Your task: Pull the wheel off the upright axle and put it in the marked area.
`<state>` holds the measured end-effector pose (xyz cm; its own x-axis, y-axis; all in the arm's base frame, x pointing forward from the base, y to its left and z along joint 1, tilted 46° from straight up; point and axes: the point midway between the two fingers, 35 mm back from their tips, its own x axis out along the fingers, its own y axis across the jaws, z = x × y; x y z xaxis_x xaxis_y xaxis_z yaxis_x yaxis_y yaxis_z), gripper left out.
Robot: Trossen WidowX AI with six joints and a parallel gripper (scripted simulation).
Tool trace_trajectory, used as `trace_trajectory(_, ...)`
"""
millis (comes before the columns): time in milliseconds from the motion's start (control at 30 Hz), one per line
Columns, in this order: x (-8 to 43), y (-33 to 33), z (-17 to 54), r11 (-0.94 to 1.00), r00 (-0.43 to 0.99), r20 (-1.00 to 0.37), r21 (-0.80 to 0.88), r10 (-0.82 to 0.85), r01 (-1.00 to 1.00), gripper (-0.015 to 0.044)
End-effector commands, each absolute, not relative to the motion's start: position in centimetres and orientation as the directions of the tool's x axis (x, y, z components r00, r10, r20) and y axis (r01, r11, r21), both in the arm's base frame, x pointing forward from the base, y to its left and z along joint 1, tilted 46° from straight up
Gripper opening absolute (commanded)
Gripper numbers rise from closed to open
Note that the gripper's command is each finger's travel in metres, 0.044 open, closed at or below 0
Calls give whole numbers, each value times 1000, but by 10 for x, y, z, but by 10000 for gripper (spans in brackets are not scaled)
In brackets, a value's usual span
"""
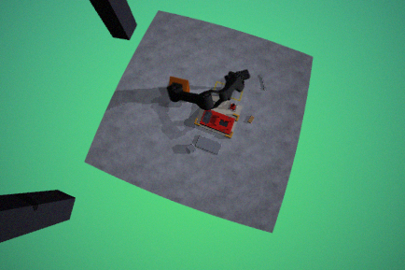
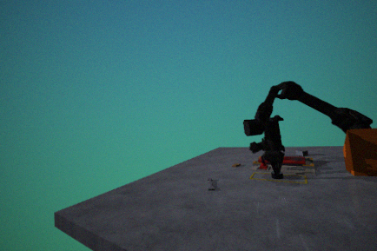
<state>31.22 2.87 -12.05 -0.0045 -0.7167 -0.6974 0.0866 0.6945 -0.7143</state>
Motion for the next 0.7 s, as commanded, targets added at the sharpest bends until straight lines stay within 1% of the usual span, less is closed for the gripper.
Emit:
trace_trajectory(0,315,45,-107,700,7,-703,-708,-711,91,300)
trace_trajectory(133,314,70,-83,701,13,-703,-708,-711,88,300)
trace_trajectory(267,313,71,-81,701,14,-703,-708,-711,88,300)
trace_trajectory(333,308,68,-84,701,18,-702,-709,-712,80,352)
trace_trajectory(433,285,77,-67,704,16,-705,-706,-709,80,431)
trace_trajectory(467,276,79,-61,704,15,-706,-705,-708,81,440)
trace_trajectory(667,229,84,-31,702,10,-703,-708,-711,83,440)
